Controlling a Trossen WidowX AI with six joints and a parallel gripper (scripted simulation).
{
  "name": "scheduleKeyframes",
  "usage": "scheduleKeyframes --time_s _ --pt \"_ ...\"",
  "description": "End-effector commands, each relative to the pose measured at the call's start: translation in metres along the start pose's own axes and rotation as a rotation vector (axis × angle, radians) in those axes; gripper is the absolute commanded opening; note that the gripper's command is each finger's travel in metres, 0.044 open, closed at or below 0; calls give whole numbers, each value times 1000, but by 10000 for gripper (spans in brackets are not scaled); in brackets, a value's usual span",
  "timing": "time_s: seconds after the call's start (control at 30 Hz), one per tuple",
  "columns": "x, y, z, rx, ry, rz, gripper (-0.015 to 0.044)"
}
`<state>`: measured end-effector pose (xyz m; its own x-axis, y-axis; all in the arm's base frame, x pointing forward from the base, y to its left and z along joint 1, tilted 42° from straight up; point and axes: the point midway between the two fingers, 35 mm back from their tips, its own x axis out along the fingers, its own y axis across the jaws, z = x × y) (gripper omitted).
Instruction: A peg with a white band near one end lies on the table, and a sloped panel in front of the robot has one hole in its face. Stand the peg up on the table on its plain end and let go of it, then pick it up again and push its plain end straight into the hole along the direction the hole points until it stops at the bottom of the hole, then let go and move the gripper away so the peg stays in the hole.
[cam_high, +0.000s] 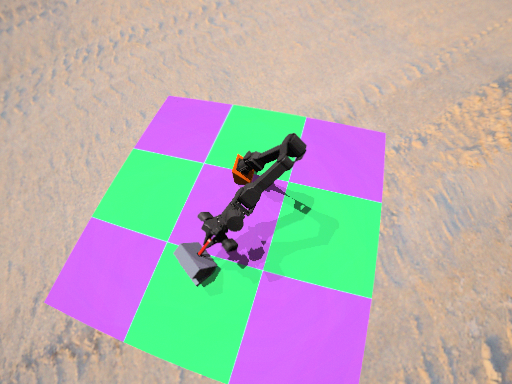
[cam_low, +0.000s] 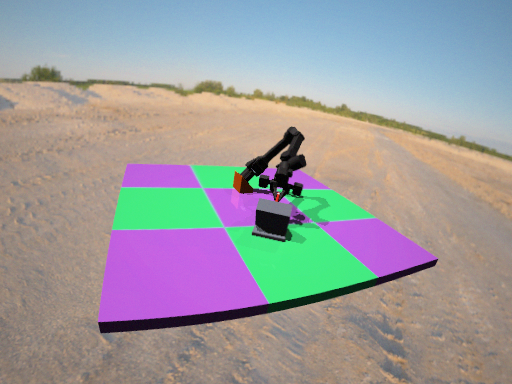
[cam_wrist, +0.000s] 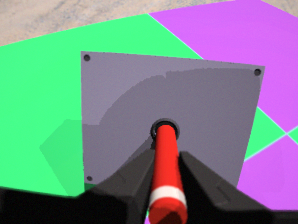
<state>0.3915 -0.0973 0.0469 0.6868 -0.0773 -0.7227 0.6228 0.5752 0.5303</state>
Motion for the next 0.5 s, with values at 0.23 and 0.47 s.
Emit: scheduleKeyframes --time_s 0.23,0.47 --pt "6 0 0 2 -3 0 0" --pt "10 0 0 2 -3 0 0"
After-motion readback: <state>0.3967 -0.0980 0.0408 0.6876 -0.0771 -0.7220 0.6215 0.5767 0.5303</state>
